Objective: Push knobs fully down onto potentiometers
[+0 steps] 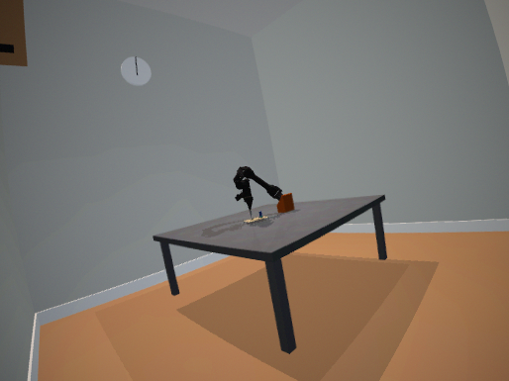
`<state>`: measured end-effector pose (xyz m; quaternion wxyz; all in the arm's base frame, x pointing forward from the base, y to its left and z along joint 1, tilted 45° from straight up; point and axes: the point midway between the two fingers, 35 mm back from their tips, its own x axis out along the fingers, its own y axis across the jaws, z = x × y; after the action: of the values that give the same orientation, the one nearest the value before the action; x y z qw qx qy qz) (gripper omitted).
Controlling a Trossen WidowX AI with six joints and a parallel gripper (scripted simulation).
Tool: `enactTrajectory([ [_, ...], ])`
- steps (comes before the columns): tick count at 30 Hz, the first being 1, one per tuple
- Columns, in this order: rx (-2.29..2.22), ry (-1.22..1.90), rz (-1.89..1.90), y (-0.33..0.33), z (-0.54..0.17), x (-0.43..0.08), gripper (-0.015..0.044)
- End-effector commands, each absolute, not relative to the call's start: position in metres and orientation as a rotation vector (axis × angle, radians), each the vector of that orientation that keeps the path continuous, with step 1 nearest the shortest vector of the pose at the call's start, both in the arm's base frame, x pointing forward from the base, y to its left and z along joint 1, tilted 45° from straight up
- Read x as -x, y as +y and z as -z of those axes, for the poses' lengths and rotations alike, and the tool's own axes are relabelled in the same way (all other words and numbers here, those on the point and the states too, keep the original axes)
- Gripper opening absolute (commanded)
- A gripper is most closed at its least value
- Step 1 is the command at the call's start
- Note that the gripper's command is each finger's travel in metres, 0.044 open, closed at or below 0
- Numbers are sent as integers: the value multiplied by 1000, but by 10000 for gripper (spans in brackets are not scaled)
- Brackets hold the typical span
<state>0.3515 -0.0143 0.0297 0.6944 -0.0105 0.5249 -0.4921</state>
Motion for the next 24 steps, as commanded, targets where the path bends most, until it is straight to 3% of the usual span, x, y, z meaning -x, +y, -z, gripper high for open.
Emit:
enactTrajectory([
  [1,25,1171,1103,-19,-27,-352,0],
  [24,26,1170,1103,-29,-17,-351,0],
])
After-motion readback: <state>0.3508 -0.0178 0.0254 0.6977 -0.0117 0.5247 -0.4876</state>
